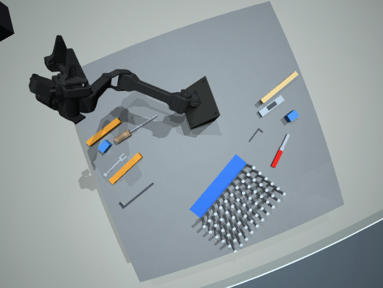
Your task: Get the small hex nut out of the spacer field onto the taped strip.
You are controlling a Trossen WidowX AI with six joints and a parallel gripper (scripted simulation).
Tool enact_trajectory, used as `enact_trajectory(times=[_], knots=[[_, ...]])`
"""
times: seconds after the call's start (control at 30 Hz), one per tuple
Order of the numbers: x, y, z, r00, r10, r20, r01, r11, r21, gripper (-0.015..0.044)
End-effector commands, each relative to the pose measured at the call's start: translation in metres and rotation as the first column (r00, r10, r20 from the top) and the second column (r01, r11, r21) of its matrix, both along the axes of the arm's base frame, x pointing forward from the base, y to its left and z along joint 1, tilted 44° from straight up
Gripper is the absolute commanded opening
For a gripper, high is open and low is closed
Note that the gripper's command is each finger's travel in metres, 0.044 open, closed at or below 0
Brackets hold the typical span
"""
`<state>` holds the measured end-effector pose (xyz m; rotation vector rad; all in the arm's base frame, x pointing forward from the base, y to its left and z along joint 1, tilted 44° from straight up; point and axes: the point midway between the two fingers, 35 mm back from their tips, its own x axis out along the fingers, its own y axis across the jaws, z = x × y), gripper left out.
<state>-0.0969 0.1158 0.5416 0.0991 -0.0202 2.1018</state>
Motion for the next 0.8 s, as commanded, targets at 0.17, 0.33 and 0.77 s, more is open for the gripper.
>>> enact_trajectory(times=[0.17,0.33,0.77], knots=[[0.070,0.038,0.006,0.989,-0.129,-0.078,0.136,0.987,0.090,0.0440],[0.153,0.069,-0.003,0.941,-0.297,-0.162,0.321,0.934,0.155,0.0440],[0.350,0.088,-0.085,0.619,-0.729,-0.291,0.781,0.609,0.138,0.0440]])
